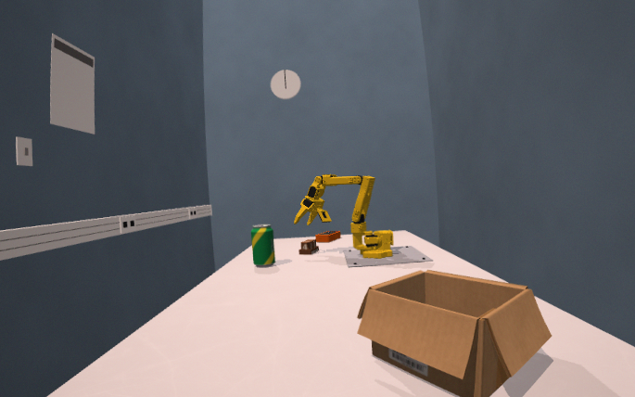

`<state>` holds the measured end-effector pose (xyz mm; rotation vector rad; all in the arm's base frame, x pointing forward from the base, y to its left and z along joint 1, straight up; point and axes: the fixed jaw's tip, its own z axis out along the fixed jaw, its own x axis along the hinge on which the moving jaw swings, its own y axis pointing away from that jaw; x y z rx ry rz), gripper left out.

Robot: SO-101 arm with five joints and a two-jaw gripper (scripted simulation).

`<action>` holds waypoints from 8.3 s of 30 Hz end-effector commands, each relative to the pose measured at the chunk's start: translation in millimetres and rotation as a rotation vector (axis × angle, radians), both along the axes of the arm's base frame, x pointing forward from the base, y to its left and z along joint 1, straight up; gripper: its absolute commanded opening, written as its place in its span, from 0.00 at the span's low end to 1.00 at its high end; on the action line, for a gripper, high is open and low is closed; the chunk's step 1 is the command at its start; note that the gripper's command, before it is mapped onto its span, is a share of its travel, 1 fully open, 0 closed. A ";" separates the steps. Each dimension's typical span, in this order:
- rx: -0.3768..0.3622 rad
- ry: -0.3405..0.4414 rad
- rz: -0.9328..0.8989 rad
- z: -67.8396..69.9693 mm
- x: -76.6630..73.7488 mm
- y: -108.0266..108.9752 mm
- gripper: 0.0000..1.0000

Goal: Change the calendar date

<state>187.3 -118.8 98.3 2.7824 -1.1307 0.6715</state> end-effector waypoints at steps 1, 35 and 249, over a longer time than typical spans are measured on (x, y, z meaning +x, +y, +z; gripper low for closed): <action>-0.017 0.057 0.067 -6.2 -9.5 -2.7 0.37; -0.054 0.249 0.369 -27.8 -37.5 -9.0 0.31; 0.407 0.092 -1.154 -11.4 -29.4 -30.2 0.35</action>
